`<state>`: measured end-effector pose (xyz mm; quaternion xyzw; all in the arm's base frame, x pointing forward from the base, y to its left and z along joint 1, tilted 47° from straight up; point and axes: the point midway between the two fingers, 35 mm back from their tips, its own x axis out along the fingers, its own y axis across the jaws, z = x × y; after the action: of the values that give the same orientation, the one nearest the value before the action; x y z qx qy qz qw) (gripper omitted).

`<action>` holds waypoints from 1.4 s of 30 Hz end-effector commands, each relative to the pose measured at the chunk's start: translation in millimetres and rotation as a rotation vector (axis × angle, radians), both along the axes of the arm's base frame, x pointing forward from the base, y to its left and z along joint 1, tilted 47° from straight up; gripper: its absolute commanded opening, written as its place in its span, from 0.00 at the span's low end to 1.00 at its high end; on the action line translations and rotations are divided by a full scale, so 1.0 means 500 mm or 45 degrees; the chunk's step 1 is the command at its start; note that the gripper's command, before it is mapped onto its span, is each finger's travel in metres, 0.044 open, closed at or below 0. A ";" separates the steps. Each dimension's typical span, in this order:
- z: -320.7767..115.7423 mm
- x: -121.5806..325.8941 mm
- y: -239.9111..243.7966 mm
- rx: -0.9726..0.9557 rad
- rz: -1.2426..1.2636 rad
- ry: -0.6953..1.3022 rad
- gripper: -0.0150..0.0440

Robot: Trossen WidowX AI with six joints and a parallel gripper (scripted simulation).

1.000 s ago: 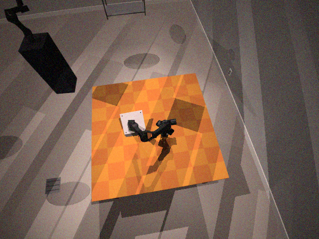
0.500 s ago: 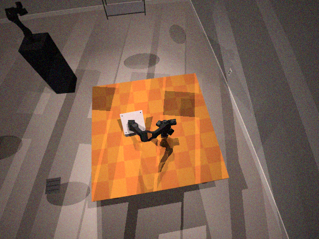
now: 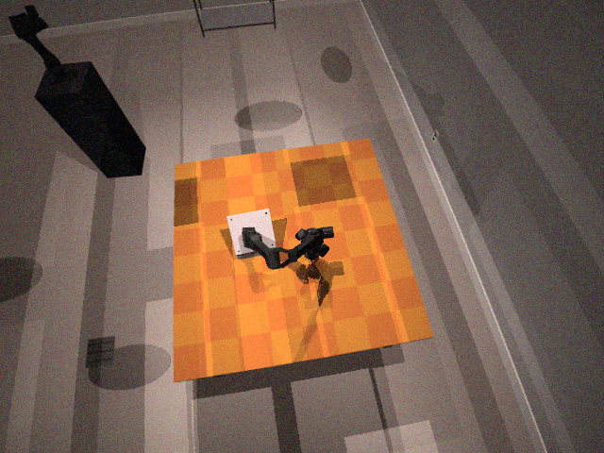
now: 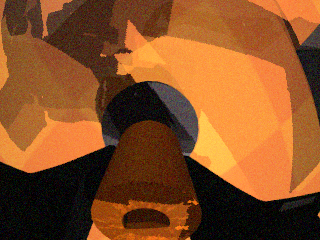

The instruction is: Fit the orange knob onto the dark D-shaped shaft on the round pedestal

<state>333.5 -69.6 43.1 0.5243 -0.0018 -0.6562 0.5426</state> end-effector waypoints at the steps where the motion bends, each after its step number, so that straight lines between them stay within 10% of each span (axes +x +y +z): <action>1: -0.006 0.001 -0.004 -0.002 0.004 0.004 0.25; 18: -0.011 0.002 -0.011 -0.001 -0.001 0.000 0.25; 35: -0.011 0.002 -0.011 -0.001 -0.001 0.000 1.00; 42: -0.011 0.002 -0.011 -0.001 -0.001 0.000 1.00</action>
<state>334.4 -74.9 37.5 0.5239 -0.0021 -0.6563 0.5429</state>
